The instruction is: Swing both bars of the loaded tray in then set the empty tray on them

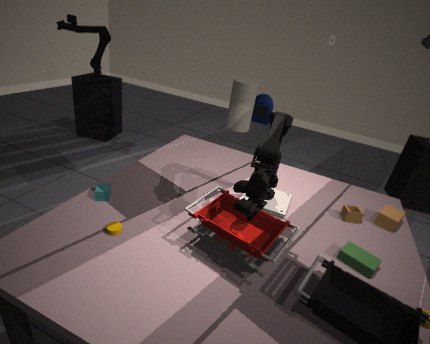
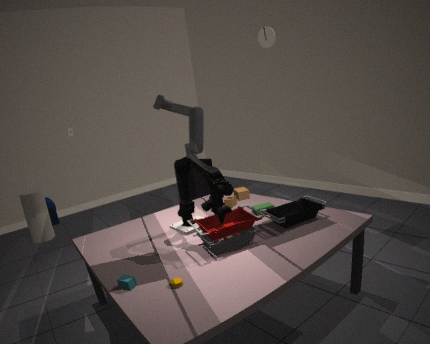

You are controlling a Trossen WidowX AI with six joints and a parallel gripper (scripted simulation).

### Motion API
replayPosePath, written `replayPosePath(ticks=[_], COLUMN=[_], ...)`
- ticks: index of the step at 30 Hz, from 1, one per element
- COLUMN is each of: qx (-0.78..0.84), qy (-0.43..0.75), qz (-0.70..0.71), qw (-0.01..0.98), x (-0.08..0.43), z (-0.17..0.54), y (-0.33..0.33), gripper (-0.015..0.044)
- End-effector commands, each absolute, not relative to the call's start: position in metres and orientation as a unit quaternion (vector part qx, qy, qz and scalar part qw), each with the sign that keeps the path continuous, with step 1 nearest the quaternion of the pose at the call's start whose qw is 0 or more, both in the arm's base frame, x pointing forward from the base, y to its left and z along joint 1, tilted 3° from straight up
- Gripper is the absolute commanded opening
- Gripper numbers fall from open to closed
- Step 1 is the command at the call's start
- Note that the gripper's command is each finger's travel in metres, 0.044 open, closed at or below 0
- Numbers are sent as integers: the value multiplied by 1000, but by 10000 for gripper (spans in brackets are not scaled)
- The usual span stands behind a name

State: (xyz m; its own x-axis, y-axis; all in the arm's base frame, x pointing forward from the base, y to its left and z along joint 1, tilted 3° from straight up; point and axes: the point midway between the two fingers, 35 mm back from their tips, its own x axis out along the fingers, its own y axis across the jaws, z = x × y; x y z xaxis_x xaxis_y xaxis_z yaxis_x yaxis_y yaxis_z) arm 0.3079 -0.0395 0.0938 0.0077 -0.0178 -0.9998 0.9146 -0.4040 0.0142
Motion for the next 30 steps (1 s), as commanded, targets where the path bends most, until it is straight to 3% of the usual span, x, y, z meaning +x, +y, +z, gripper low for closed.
replayPosePath(ticks=[1,23,30], qx=[586,586,586], qy=[388,388,388], qz=[-601,-601,-601], qw=[382,382,382], x=[301,301,301], z=[88,88,88], y=[-37,-37,-37], gripper=[0,0,103])
